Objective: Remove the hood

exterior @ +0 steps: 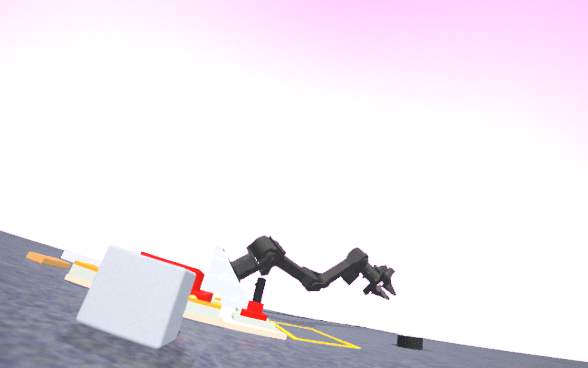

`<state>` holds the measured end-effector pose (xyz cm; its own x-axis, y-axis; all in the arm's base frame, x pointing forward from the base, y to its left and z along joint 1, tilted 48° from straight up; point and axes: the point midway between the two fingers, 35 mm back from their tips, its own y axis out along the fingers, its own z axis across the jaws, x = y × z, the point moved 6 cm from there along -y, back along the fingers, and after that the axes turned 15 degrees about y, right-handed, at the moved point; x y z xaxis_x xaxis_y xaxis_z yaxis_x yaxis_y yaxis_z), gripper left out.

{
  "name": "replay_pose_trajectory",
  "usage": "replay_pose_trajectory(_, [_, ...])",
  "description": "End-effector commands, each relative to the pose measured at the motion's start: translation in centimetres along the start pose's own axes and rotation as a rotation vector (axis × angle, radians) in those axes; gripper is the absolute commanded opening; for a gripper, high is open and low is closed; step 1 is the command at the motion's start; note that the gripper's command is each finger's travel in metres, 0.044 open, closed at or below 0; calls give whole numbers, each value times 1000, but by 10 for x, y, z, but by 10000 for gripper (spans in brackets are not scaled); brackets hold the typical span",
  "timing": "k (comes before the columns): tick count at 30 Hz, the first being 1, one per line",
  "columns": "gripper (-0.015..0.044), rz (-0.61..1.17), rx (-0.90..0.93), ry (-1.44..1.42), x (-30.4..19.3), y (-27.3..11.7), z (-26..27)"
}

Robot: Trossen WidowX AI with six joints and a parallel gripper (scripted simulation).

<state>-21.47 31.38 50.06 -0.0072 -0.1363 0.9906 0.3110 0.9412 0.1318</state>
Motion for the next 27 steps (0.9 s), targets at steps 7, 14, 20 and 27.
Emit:
replay_pose_trajectory(7, [404, -116, -16, -19, 48, -7, -42])
replay_pose_trajectory(14, [440, -258, -58, -13, 108, -34, -107])
replay_pose_trajectory(20, [440, -388, -138, 53, 156, -69, -178])
replay_pose_trajectory(27, [440, -514, -202, 202, 183, -106, -254])
